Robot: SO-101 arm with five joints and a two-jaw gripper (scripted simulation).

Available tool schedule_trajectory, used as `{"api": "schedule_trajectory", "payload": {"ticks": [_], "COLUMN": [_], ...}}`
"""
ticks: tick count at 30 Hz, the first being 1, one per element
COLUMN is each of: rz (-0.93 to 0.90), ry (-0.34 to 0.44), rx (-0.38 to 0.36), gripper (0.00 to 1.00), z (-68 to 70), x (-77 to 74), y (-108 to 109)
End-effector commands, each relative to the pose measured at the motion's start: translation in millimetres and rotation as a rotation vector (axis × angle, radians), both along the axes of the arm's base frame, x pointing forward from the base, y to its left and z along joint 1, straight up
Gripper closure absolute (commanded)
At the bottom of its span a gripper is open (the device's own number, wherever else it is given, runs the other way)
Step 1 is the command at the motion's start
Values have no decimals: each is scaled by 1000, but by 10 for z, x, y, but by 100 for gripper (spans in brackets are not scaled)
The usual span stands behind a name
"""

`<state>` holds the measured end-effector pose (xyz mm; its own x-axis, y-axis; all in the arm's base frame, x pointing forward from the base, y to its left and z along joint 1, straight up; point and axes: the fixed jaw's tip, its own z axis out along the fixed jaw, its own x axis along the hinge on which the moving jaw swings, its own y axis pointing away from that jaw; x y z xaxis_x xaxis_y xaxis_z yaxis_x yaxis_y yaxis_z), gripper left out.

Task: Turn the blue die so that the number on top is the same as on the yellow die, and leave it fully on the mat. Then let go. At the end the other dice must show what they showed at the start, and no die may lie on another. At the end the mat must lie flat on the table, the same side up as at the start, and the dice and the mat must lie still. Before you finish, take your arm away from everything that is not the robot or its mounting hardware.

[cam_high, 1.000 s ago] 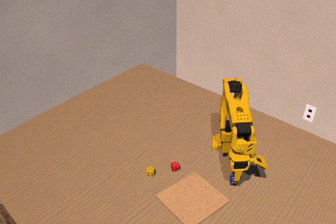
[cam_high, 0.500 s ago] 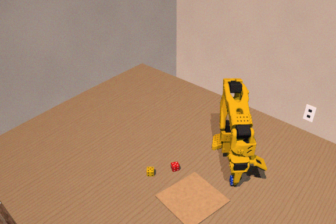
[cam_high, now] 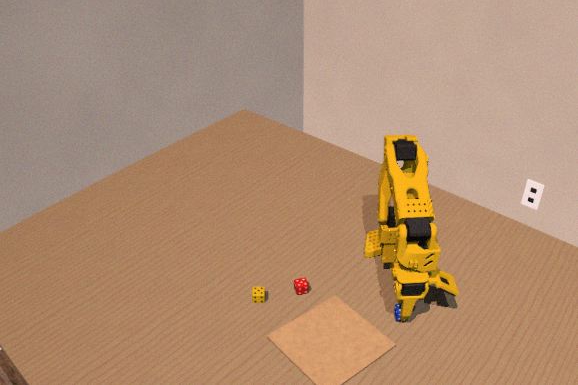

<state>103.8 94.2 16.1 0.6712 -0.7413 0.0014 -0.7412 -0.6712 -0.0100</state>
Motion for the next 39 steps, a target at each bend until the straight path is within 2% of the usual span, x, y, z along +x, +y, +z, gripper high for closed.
{"api": "schedule_trajectory", "payload": {"ticks": [1,39], "rz": [11,11], "ry": [-49,-49], "rx": [47,47], "gripper": [100,99], "z": [64,11], "x": [76,79], "y": [82,84]}}
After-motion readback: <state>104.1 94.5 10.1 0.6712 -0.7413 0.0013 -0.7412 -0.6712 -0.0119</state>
